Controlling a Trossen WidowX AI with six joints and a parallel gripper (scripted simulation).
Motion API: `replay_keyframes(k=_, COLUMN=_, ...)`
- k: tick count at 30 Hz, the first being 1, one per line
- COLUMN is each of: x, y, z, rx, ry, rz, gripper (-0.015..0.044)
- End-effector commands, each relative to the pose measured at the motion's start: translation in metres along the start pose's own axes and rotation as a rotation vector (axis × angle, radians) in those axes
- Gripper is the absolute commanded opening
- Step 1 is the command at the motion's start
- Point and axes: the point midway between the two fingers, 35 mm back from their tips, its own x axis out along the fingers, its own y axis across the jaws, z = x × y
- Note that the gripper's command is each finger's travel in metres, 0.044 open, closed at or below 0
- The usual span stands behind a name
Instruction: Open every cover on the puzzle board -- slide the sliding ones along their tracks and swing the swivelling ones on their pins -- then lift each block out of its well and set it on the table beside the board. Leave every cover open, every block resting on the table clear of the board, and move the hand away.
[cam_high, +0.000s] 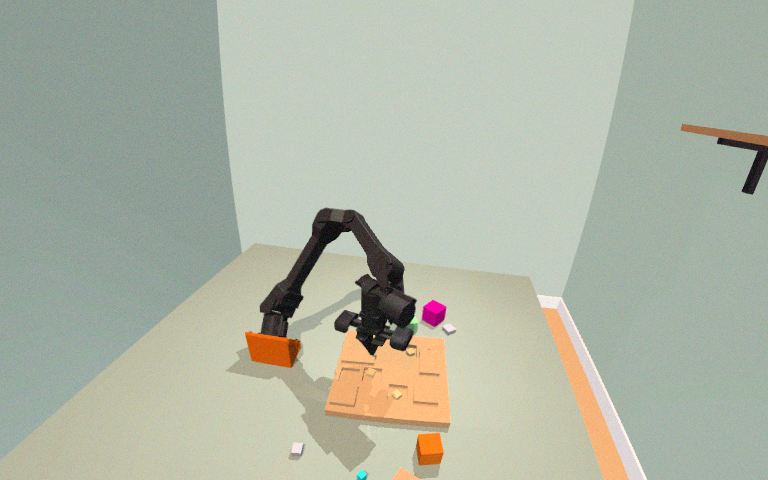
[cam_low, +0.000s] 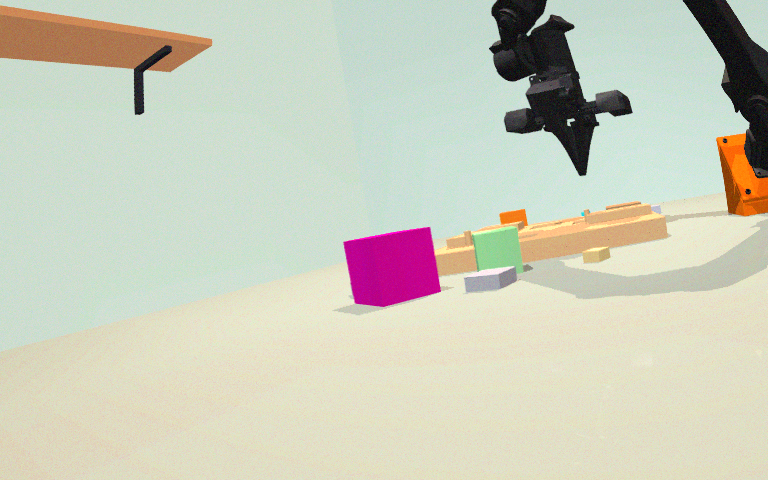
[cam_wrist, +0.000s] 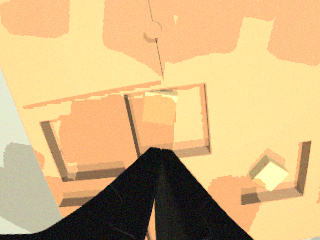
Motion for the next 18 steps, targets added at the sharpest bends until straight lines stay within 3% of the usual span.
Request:
replay_keyframes(k=1, x=0.008, y=-0.001, z=-0.002, rx=-0.006, ry=0.001, rz=0.005, gripper=0.0000)
replay_keyframes(k=10, x=0.047, y=0.000, z=-0.002, rx=-0.007, ry=-0.001, rz=0.005, gripper=0.0000)
replay_keyframes(k=18, x=0.052, y=0.001, z=-0.003, rx=-0.007, ry=-0.002, rz=0.005, gripper=0.0000)
